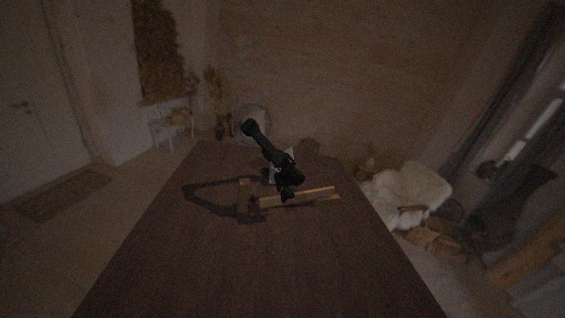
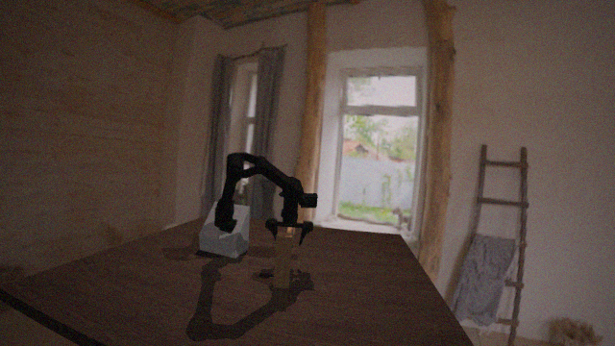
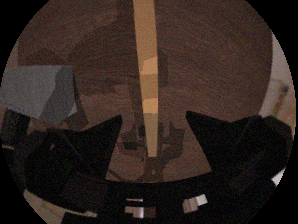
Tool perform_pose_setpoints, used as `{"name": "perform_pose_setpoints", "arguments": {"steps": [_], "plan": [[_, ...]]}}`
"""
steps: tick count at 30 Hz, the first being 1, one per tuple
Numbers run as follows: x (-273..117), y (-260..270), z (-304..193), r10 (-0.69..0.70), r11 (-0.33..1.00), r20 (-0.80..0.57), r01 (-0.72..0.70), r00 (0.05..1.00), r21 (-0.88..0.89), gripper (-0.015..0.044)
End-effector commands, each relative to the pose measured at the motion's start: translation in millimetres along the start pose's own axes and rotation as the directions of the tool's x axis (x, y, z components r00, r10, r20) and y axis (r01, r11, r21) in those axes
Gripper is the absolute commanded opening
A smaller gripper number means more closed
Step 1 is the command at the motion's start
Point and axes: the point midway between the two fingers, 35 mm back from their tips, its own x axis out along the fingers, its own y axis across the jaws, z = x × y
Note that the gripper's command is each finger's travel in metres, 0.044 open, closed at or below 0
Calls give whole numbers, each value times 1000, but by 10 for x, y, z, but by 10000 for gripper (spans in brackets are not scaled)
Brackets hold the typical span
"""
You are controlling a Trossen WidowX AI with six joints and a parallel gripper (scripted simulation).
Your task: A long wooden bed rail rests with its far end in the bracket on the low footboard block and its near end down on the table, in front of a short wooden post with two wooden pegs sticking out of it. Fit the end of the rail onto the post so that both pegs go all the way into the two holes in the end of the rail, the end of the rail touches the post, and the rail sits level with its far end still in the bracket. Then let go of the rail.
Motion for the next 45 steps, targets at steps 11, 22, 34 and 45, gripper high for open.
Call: {"name": "perform_pose_setpoints", "arguments": {"steps": [11,22,34,45], "plan": [[239,21,1,5,1000,-5,-6,1000,-4,440],[412,42,0,7,1000,-7,-7,1000,-4,440],[480,54,-1,7,1000,-9,-7,1000,-4,282],[480,54,-1,7,1000,-9,-7,1000,-4,53]]}}
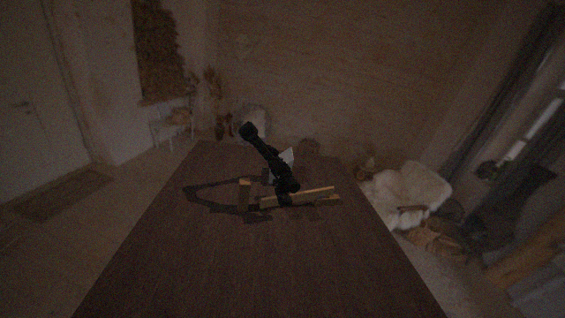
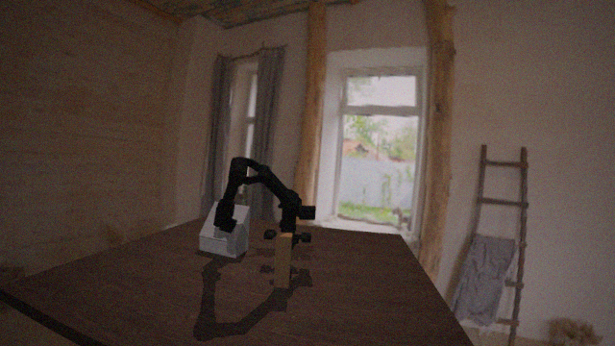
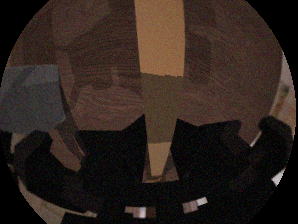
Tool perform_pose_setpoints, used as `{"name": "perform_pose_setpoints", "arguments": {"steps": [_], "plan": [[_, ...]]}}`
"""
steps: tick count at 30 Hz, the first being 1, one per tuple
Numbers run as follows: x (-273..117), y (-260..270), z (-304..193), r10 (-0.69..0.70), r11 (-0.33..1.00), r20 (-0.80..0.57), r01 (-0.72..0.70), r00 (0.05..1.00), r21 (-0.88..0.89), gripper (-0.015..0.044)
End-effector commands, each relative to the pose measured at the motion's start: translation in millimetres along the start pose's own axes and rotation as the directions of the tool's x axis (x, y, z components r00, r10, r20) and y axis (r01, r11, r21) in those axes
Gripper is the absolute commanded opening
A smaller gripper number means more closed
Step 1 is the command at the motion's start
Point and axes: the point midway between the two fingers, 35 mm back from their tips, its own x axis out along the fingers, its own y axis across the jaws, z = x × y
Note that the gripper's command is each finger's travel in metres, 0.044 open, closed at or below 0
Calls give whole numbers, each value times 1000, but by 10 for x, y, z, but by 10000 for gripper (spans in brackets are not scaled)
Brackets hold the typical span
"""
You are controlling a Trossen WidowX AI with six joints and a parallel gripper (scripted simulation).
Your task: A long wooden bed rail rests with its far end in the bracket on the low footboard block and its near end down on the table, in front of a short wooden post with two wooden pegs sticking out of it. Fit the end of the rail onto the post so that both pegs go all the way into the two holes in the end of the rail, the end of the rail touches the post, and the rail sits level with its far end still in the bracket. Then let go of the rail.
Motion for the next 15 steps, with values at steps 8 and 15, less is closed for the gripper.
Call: {"name": "perform_pose_setpoints", "arguments": {"steps": [8,15], "plan": [[4,0,-3,0,1000,-3,0,1000,-3,0],[4,0,-3,0,1000,-3,0,1000,-3,0]]}}
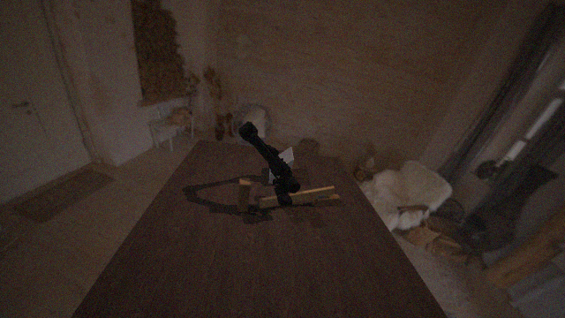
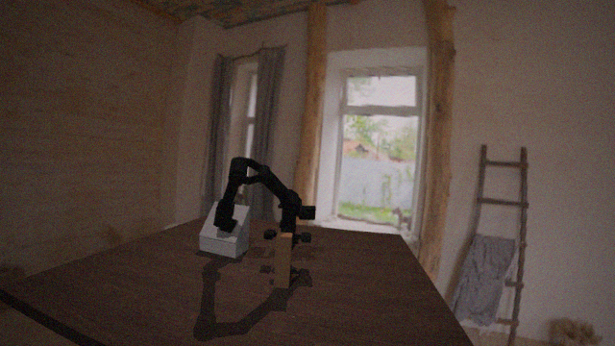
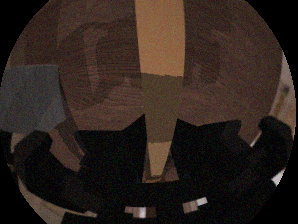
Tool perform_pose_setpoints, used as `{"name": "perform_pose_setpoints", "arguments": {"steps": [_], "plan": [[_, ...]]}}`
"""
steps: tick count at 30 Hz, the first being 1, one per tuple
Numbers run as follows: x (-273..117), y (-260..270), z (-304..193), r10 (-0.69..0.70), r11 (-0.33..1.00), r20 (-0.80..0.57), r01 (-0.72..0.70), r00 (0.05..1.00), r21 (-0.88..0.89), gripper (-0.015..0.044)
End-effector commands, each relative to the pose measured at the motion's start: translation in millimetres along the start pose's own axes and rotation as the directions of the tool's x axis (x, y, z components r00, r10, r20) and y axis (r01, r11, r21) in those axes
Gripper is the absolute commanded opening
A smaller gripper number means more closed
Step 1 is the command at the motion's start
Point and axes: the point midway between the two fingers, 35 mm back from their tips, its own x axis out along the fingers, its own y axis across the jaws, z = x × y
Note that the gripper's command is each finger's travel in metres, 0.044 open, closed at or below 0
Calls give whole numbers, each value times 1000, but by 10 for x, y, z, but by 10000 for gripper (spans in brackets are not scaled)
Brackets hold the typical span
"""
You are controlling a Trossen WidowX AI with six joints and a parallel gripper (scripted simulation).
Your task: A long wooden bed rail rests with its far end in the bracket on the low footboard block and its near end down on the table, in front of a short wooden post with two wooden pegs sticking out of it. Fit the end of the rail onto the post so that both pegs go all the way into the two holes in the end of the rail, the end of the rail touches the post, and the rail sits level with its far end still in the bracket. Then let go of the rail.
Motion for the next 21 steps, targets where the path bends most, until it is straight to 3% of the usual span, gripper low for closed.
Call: {"name": "perform_pose_setpoints", "arguments": {"steps": [1,21], "plan": [[4,0,-4,0,1000,-3,0,1000,-1,0],[-98,-13,2,-1,1000,-2,1,1000,-1,0]]}}
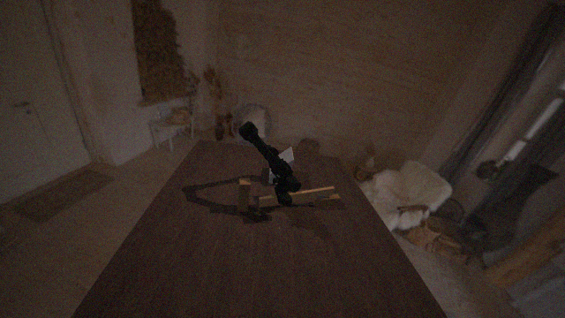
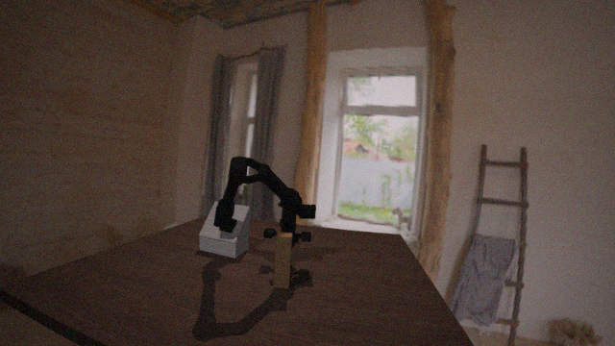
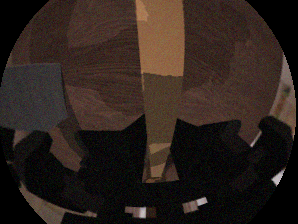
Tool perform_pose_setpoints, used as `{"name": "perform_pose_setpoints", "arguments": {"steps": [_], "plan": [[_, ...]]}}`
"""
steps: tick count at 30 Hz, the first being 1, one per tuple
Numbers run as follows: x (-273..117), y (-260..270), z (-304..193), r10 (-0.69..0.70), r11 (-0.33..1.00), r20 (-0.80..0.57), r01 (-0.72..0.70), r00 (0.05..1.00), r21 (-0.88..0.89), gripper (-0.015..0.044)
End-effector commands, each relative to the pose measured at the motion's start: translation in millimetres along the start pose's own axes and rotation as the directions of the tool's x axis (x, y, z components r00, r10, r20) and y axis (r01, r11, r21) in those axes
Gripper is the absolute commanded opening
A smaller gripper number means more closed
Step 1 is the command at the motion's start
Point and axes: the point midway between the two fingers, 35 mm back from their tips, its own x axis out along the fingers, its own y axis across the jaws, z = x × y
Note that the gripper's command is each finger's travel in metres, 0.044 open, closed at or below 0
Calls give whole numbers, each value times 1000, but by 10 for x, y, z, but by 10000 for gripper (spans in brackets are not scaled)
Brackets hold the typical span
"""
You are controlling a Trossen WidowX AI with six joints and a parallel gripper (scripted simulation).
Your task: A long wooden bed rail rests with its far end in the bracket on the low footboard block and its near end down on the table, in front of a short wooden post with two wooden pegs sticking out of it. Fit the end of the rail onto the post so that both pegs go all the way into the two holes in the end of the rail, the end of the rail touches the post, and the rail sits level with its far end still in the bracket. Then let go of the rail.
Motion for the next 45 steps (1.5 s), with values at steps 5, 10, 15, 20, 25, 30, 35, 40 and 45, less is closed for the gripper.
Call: {"name": "perform_pose_setpoints", "arguments": {"steps": [5,10,15,20,25,30,35,40,45], "plan": [[-68,-24,21,-8,1000,8,8,1000,-4,0],[-93,-28,22,-8,1000,8,8,1000,-4,0],[-118,-31,22,-8,1000,8,8,1000,-3,0],[-143,-33,22,-8,1000,8,8,1000,-3,0],[-169,-34,22,-8,1000,8,8,1000,-3,0],[-194,-35,22,-8,1000,8,8,1000,-3,0],[-219,-35,22,-8,1000,9,8,1000,-3,0],[-244,-35,22,-8,1000,9,8,1000,-3,0],[-269,-35,22,-8,1000,9,8,1000,-3,0]]}}
